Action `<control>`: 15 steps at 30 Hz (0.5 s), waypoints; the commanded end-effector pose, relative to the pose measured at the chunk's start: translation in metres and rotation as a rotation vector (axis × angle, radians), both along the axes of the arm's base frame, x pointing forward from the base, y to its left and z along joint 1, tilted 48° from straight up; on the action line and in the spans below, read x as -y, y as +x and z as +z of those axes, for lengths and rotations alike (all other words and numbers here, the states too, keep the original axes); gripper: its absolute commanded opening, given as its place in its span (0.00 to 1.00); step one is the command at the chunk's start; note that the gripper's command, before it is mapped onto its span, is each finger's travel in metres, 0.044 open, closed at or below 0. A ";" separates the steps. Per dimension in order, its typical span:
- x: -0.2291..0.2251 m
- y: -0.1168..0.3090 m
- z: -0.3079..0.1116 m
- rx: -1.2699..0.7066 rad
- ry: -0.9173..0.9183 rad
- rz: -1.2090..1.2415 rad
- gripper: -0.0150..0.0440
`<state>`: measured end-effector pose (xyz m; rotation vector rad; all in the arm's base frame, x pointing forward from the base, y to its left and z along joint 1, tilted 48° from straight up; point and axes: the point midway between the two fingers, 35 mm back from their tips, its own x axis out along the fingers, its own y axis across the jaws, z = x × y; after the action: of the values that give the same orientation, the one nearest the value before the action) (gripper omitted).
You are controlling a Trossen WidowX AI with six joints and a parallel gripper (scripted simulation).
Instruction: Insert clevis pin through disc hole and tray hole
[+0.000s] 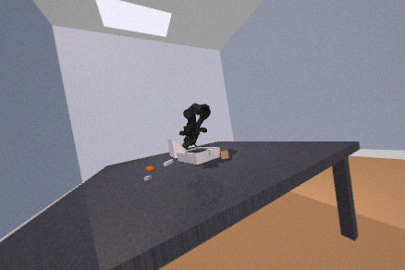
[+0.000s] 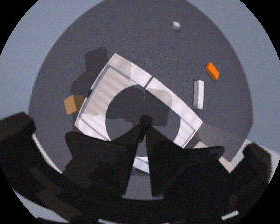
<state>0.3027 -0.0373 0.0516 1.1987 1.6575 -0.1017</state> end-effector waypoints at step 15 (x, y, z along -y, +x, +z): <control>-0.006 -0.007 0.005 0.145 -0.226 -0.138 0.25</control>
<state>0.2971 -0.0319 0.0547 1.1311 1.4348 -0.2517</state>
